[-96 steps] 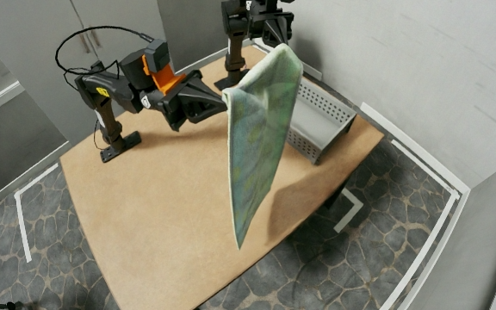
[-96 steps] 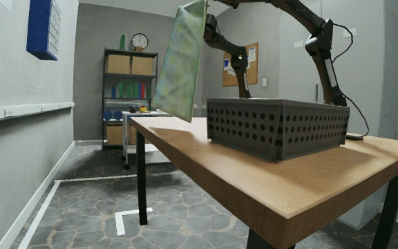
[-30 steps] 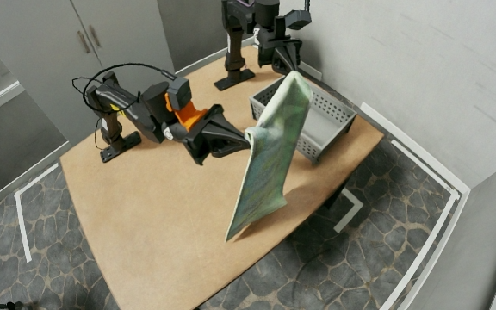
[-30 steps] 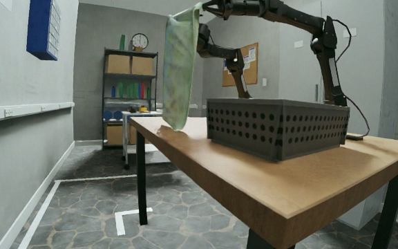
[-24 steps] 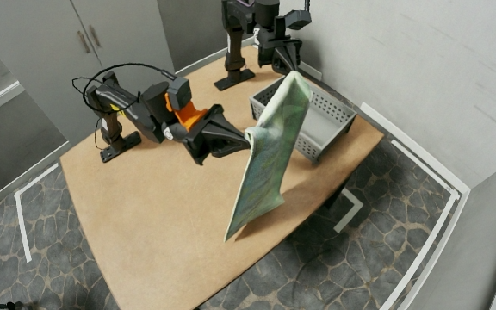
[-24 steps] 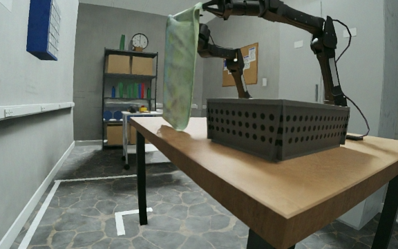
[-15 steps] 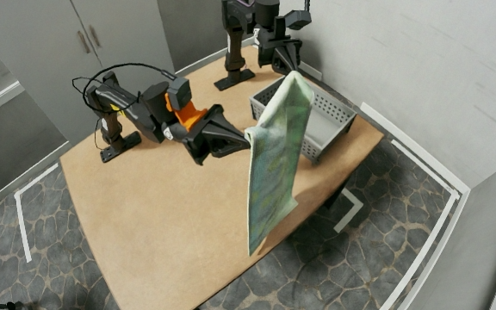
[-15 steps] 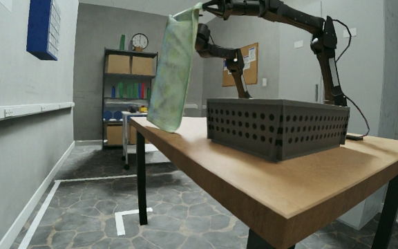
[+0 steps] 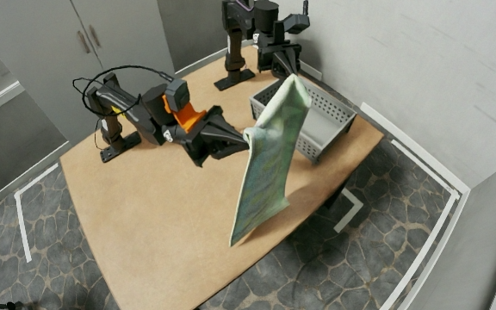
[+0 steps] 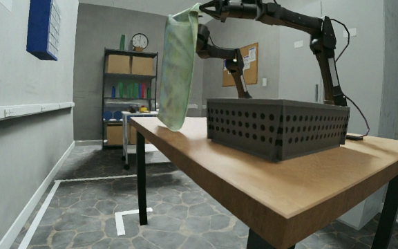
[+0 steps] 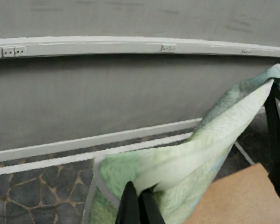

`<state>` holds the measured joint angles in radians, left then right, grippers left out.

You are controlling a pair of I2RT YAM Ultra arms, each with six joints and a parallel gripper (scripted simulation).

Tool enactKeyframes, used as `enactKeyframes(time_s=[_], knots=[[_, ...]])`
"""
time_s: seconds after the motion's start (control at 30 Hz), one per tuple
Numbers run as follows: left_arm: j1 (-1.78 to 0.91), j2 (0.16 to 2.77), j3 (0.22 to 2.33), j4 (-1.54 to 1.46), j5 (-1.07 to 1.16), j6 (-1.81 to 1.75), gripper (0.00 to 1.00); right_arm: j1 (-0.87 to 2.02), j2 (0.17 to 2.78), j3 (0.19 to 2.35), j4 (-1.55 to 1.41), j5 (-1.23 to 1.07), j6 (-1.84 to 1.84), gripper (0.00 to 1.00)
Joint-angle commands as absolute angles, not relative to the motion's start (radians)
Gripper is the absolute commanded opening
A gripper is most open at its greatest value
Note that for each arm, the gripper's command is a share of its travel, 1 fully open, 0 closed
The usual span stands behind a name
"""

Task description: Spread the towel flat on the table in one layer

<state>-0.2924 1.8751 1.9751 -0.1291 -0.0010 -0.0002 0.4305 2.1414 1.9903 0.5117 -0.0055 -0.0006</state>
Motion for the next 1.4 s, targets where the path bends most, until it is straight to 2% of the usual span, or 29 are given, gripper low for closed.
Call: enactKeyframes(time_s=[0.0, 0.07, 0.17, 0.5, 0.97, 1.2, 1.37], knots=[[-0.309, 1.914, 1.986, -0.009, -0.007, 0.0, 0.0, 0.391, 2.171, 2.02, 0.566, 0.006, 0.003, 0.0], [-0.321, 1.956, 1.9, 0.171, -0.003, 0.0, 0.0, 0.361, 2.199, 2.03, 0.62, 0.006, 0.003, 0.0], [-0.33, 2.014, 1.929, 0.335, -0.001, 0.001, 0.0, 0.336, 2.239, 2.063, 0.661, 0.006, 0.003, 0.0], [-0.325, 2.096, 1.968, 0.47, -0.01, 0.002, 0.0, 0.326, 2.279, 2.124, 0.626, 0.007, 0.004, 0.0], [-0.346, 1.991, 1.901, 0.254, -0.01, 0.002, 0.0, 0.325, 2.109, 1.949, 0.463, 0.007, 0.003, 0.0], [-0.377, 1.915, 1.954, -0.055, -0.008, 0.002, 0.0, 0.324, 1.966, 1.855, 0.185, 0.007, 0.002, 0.0], [-0.389, 1.898, 1.964, -0.156, -0.009, 0.0, 0.0, 0.323, 1.922, 1.934, -0.039, 0.006, 0.001, 0.0]])
